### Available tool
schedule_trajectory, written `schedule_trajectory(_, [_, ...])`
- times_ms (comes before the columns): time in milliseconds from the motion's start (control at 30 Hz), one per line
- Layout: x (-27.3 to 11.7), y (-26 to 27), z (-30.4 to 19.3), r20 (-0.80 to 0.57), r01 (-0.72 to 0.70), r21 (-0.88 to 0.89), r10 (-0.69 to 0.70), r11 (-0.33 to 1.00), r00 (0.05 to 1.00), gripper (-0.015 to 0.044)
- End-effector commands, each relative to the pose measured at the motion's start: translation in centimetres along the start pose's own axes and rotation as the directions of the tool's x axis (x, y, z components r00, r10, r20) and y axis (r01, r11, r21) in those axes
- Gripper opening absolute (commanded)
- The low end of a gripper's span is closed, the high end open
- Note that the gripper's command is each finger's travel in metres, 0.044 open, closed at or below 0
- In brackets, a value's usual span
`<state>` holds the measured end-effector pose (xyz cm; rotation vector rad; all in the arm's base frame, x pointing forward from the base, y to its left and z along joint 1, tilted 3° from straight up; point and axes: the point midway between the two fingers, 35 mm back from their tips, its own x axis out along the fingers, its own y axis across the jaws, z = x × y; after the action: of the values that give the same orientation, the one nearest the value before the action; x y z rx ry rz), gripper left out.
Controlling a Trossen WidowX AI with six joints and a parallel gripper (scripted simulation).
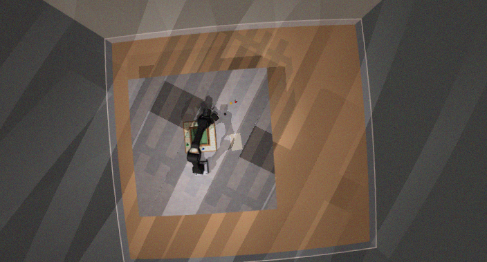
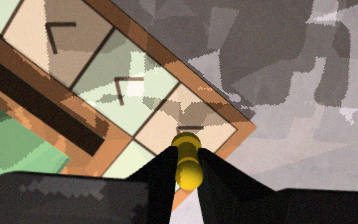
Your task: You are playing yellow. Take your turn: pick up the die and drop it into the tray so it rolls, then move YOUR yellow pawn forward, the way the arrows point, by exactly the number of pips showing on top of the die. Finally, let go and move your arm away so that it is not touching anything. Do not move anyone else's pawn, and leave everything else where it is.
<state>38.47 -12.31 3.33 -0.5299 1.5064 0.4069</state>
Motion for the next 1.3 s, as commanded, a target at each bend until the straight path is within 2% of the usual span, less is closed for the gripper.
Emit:
schedule_trajectory(0, [0.4,0.0,0.0,0.004,0.000,0.001,0.000,1.000,1.000,0.0000])
schedule_trajectory(467, [2.1,0.0,0.0,0.004,0.000,0.001,0.000,1.000,1.000,0.0000])
schedule_trajectory(800, [1.2,-0.2,0.1,0.006,0.007,0.003,-0.007,1.000,1.000,0.0263])
schedule_trajectory(933, [-3.1,-0.1,0.1,0.005,0.000,0.001,0.000,1.000,1.000,0.0368])
schedule_trajectory(1033, [-3.4,-0.1,0.1,0.005,0.000,0.001,0.000,1.000,1.000,0.0440])
schedule_trajectory(1167, [-4.1,0.1,0.0,0.005,0.000,0.006,0.000,1.000,1.000,0.0440])
schedule_trajectory(1267, [-6.1,3.0,-0.5,0.005,-0.004,0.082,0.003,0.997,1.000,0.0440])
